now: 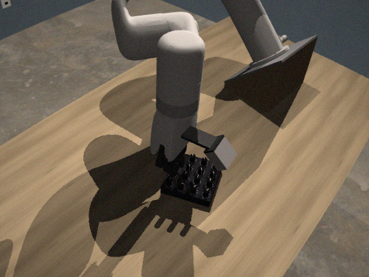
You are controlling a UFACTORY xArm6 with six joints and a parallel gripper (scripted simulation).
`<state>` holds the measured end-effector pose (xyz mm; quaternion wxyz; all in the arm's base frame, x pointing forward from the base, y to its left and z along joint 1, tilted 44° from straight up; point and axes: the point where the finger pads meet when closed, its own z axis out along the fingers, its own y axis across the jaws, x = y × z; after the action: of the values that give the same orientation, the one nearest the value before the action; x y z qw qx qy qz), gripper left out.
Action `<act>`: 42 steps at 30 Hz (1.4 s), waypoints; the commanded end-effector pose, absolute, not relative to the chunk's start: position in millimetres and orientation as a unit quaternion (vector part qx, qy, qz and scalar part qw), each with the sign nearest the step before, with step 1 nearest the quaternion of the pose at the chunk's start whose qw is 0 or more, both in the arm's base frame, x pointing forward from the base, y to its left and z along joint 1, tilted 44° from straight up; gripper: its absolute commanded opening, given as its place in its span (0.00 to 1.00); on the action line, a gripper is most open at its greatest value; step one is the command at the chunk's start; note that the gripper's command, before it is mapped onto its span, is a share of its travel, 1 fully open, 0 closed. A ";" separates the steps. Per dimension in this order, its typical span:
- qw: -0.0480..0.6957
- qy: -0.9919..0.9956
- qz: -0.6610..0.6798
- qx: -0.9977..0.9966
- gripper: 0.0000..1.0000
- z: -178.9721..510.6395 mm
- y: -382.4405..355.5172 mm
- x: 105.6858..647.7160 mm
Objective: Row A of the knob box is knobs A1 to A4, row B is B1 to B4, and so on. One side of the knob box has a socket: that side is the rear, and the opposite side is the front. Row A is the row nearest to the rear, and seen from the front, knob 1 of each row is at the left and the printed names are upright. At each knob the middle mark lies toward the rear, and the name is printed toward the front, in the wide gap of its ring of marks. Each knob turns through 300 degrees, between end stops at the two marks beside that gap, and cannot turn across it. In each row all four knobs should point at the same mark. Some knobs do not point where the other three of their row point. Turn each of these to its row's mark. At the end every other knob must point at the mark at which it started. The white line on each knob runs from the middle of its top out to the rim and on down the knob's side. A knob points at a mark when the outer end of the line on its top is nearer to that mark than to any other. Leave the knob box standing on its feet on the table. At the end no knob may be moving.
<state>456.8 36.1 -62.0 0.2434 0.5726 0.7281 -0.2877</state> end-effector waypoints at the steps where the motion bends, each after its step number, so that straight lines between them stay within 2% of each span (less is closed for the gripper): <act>1: 0.244 0.728 -0.286 0.573 0.19 -61.1 37.4 458.0; 42: 0.244 0.728 -0.286 0.573 0.19 -69.7 29.0 458.4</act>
<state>457.0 27.9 -70.5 0.2433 0.5726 0.7281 -0.2877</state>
